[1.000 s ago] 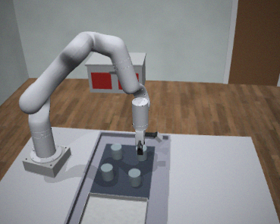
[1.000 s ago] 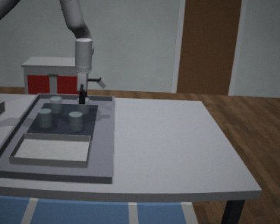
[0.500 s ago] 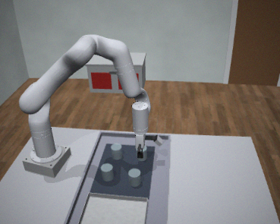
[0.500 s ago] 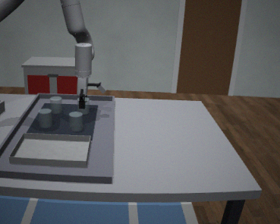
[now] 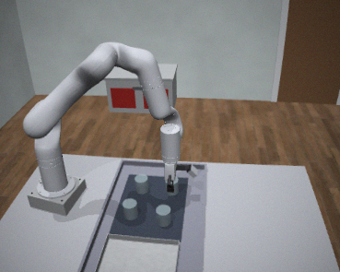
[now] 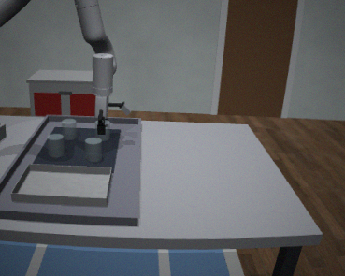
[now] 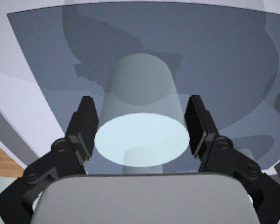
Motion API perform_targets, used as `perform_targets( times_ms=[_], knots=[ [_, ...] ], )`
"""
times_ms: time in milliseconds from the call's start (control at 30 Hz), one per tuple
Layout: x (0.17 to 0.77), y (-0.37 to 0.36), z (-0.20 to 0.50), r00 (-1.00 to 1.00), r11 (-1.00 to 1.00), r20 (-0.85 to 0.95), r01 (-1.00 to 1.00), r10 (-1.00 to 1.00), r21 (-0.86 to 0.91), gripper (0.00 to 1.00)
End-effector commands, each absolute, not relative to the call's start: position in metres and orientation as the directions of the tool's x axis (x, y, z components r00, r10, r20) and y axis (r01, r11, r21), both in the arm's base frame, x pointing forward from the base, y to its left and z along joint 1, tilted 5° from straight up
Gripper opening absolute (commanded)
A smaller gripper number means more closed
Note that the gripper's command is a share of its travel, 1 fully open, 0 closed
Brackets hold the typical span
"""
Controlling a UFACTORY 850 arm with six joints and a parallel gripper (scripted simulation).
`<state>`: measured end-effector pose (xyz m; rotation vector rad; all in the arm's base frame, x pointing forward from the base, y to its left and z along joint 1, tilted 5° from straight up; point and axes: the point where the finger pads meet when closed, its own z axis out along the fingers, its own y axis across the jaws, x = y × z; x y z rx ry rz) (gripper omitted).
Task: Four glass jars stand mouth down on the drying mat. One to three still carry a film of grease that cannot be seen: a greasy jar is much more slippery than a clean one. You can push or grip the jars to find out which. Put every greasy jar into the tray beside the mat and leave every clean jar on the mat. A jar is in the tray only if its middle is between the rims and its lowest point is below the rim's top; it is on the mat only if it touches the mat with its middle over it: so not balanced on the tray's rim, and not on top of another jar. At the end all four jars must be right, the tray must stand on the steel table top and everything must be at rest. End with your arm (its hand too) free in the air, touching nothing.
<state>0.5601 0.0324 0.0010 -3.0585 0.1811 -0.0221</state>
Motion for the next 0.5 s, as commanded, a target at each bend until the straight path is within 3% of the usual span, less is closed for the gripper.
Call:
perform_targets(
  times_ms=[0, 467],
  knots=[
    [0.5610, 0.0324, 0.0017, 0.993, -0.990, 0.012, -0.117, -0.118, -0.079, 0.89],
    [0.5610, 0.0324, 0.0017, 0.993, -0.990, 0.012, -0.117, -0.118, -0.079, 0.86]
  ],
)
